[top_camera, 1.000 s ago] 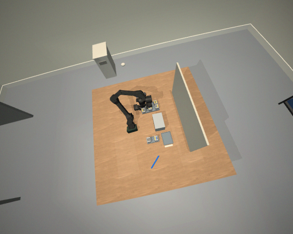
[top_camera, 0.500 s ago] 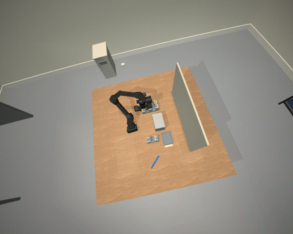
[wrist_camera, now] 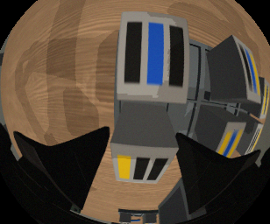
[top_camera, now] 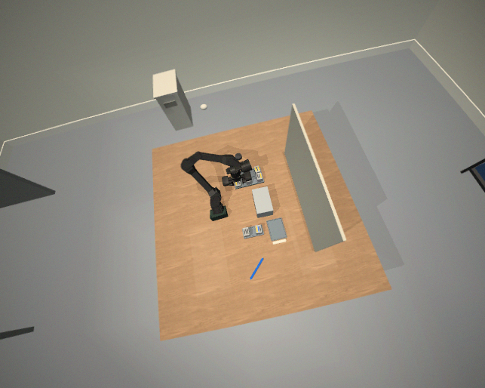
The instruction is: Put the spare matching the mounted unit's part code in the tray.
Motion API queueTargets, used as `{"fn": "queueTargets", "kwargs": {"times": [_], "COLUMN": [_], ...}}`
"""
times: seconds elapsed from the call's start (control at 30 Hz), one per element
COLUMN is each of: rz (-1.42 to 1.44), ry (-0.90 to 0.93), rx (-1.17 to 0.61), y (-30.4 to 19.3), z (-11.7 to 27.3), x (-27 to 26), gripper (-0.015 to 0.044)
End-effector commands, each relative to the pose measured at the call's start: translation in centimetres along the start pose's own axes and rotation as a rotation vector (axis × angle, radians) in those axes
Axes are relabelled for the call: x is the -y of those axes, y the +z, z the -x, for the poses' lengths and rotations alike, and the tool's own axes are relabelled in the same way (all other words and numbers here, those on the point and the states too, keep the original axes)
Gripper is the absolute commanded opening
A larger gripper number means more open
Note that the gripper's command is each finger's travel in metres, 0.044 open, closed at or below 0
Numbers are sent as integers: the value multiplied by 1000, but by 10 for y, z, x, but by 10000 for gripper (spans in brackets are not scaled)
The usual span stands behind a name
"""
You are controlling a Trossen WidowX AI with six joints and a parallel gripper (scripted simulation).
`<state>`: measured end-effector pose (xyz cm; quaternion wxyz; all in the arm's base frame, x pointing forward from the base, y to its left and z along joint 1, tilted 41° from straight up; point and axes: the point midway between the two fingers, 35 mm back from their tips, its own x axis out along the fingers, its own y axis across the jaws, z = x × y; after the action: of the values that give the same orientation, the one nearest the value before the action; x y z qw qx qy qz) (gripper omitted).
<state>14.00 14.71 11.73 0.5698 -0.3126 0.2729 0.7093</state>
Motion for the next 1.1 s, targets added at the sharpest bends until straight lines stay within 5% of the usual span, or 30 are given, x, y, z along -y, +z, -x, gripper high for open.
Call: {"fn": "queueTargets", "kwargs": {"times": [0.0,0.07,0.23,0.47,0.63,1.07], "rz": [-5,-5,0,0,0,-2], "ry": [2,2,0,0,0,0], "rx": [6,6,0,0,0,-7], "y": [0,0,0,0,0,-1], "z": [-2,-2,-1,-1,-1,18], "x": [-1,-1,0,0,0,2], "gripper": [300,300,169,122,0,0]}}
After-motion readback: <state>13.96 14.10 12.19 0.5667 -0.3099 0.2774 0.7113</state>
